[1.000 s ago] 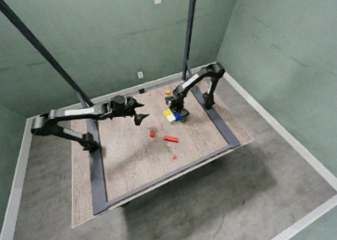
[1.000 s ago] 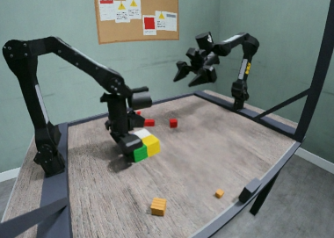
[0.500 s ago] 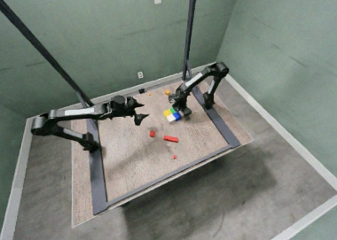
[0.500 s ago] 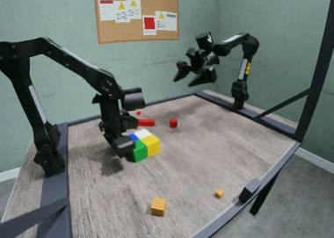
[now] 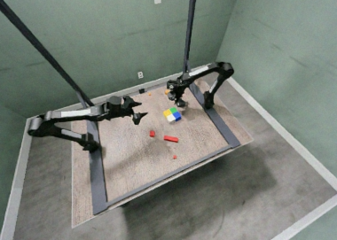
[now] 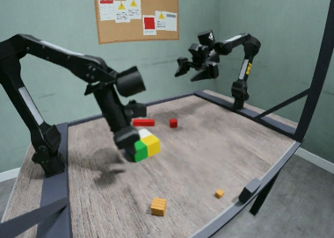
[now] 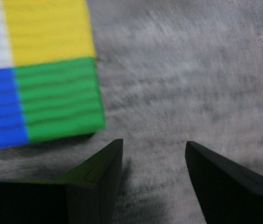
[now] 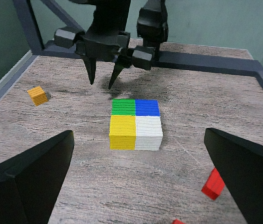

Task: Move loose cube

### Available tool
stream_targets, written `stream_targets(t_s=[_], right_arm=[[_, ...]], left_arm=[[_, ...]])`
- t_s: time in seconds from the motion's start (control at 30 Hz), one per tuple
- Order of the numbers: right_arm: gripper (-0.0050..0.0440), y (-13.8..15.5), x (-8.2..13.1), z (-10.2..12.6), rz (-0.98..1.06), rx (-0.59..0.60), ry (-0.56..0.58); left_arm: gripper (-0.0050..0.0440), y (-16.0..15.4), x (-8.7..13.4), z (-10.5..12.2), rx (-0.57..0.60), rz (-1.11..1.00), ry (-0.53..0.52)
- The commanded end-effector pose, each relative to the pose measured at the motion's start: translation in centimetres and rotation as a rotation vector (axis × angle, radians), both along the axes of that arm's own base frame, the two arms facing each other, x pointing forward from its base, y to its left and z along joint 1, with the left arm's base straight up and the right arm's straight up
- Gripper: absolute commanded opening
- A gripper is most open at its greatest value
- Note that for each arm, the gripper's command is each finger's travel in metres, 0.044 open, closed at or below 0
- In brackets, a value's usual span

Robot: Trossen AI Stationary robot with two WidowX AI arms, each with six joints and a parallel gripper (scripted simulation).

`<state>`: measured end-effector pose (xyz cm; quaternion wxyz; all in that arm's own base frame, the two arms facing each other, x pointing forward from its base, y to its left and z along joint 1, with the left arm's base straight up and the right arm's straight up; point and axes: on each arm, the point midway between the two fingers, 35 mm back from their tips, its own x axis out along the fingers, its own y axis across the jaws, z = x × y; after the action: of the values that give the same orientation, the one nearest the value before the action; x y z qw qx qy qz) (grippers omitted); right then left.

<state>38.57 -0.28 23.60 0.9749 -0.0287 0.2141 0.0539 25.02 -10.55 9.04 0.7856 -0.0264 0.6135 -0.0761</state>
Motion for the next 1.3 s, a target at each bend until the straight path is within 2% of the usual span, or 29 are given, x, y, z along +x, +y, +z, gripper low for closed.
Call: stream_targets(t_s=[0.0, 0.27, 0.33, 0.5, 0.6, 0.83, 0.9, 1.07, 1.27], right_arm=[[0.04, -0.8, -0.7, 1.2, -0.036, -0.004, -0.029], [0.04, -2.8, -1.7, 1.1, -0.159, -0.004, -0.011], [0.04, -2.8, -1.7, 1.1, -0.159, -0.004, -0.011], [0.04, -3.9, -2.3, 1.1, -0.221, -0.004, -0.005], [0.04, -4.3, -2.6, 1.2, -0.243, -0.003, -0.004], [0.04, -4.6, -3.4, 1.2, -0.252, -0.005, 0.001], [0.04, -4.6, -3.4, 1.2, -0.252, -0.005, 0.001], [0.04, -4.8, -3.9, 1.3, -0.251, -0.005, 0.002], [0.04, -5.0, -4.5, 1.4, -0.25, -0.006, 0.001]], left_arm=[[0.0178, 2.5, 3.0, 1.2, -0.005, 0.214, -0.017], [0.0178, 8.8, 5.8, 1.1, -0.022, 0.649, 0.036], [0.0178, 8.8, 5.8, 1.1, -0.022, 0.649, 0.036], [0.0178, 13.2, 6.7, 0.9, -0.037, 0.938, 0.07], [0.0178, 14.7, 6.8, 0.6, -0.051, 1.086, 0.098], [0.0178, 16.0, 6.3, -0.5, -0.093, 1.435, 0.194], [0.0178, 16.0, 6.3, -0.5, -0.093, 1.435, 0.194], [0.0178, 15.0, 5.7, -1.5, -0.105, 1.613, 0.276], [0.0178, 15.8, 5.8, -1.7, -0.11, 1.729, 0.292]])
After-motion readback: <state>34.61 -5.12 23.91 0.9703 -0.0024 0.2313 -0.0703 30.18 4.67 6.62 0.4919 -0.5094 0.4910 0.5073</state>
